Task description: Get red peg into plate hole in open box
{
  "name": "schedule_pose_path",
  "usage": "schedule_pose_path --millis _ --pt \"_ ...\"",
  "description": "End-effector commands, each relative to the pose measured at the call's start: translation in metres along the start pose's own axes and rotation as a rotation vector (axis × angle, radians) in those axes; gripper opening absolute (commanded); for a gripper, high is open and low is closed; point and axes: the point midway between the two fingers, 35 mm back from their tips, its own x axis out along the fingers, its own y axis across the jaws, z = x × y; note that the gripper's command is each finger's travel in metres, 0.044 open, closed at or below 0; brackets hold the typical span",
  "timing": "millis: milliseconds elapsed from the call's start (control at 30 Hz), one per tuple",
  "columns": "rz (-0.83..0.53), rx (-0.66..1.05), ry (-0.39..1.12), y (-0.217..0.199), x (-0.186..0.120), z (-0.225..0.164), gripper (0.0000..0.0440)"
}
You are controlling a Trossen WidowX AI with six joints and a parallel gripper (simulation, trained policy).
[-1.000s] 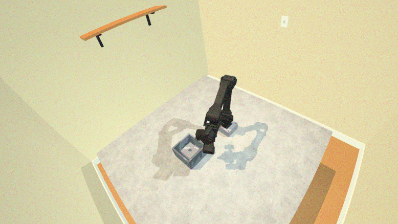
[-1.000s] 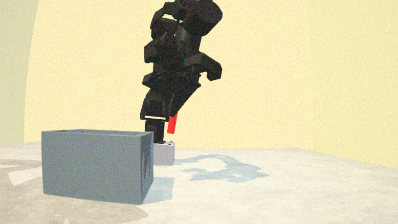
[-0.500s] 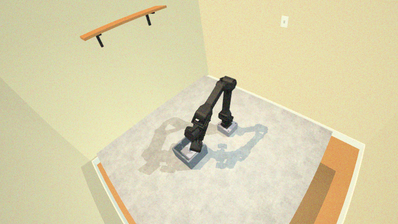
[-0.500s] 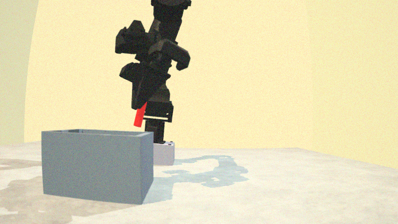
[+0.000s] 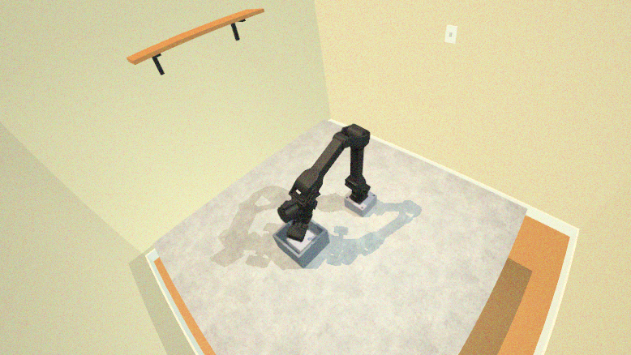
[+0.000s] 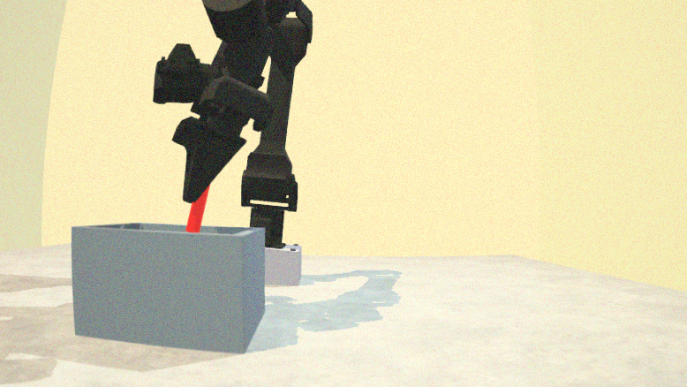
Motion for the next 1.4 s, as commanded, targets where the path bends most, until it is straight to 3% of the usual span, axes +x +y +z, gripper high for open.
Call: schedule_pose_path --millis 0,267,433,567,967,1367 --pt "-0.001 0.004 0.013 0.001 0.006 0.004 0.0011" --pt "-0.039 -0.001 0.050 -0.001 0.033 0.006 0.0028" --pt "-0.067 -0.028 0.067 -0.003 0.047 0.008 0.0141" --pt "-0.074 -0.034 0.067 0.000 0.051 0.015 0.0165" --pt "-0.040 -0.041 0.014 0.019 0.054 0.054 0.0440" --pt "0.027 -0.007 -0.102 0.033 0.048 0.100 0.0440"
